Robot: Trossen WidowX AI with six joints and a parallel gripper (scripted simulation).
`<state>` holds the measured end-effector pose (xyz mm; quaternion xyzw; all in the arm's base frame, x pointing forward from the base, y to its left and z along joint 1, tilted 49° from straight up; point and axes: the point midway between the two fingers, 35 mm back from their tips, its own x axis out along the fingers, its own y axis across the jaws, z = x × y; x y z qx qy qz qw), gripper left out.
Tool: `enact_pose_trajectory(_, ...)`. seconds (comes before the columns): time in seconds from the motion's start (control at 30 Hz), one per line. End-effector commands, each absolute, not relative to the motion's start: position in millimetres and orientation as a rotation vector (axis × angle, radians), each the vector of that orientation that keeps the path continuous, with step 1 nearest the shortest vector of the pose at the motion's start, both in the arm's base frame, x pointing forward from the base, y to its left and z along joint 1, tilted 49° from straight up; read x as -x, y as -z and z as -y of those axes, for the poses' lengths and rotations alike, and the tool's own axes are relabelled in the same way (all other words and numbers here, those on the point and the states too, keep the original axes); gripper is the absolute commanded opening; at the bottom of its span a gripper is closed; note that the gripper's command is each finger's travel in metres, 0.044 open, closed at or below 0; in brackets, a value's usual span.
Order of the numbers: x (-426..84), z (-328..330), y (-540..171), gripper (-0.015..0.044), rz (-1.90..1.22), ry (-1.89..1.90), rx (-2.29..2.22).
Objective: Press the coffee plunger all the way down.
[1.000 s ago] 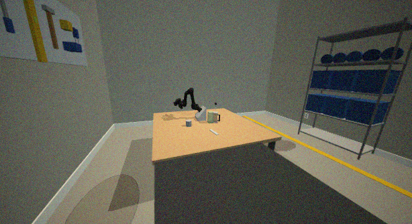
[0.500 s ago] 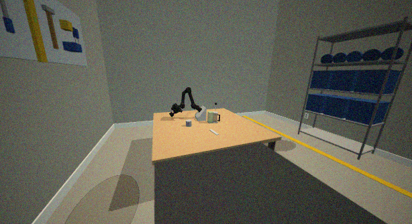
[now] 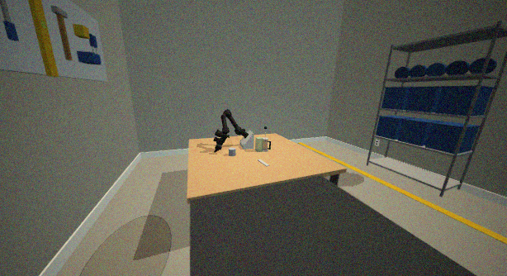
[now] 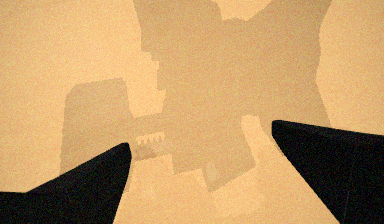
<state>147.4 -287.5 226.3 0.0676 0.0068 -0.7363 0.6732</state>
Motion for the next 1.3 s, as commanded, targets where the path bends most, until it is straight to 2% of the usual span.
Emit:
enact_pose_trajectory(0.0,-206,259,-213,0.044,-0.13,1.46,-0.137)
enact_pose_trajectory(0.3,-308,143,-174,0.044,-0.396,0.989,-0.008)
enact_pose_trajectory(0.6,-341,-8,-135,0.044,-0.591,0.524,0.194)
enact_pose_trajectory(0.9,-298,-148,-101,0.044,-0.714,0.091,0.483)
enact_pose_trajectory(1.27,-178,-259,-71,0.044,-0.733,-0.363,0.887)
